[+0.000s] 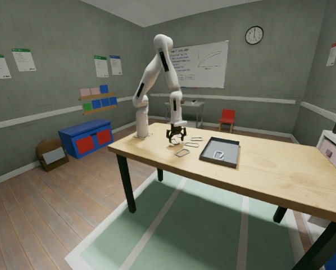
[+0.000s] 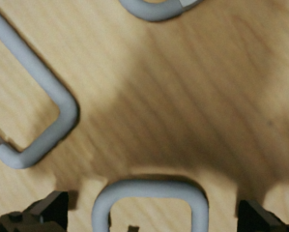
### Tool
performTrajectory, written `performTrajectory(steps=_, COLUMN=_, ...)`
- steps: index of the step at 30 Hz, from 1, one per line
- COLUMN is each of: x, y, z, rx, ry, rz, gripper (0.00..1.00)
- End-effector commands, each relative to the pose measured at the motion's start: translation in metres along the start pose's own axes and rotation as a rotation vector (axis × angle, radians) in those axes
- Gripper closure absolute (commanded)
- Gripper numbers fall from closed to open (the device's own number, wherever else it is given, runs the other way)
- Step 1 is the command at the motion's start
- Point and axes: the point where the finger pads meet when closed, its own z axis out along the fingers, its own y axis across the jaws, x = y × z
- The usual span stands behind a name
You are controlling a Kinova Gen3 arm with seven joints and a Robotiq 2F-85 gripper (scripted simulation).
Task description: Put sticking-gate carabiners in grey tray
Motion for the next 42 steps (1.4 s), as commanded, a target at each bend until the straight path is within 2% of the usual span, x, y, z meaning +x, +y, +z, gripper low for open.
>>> performTrajectory(steps=1, x=-0.001, y=-0.0002, z=0.007, rx=-0.002, ry=-0.003, rz=-0.003, gripper=0.0)
performTrajectory(steps=17, x=-0.001, y=-0.0002, z=0.007, rx=-0.002, ry=-0.003, rz=-0.003, gripper=0.0)
performTrajectory(steps=18, x=-0.0008, y=-0.0002, z=0.0068, rx=-0.002, ry=-0.003, rz=-0.003, gripper=1.0)
performTrajectory(steps=42, x=0.0004, y=-0.0014, z=0.0036, rx=0.002, ry=0.003, rz=-0.003, gripper=1.0)
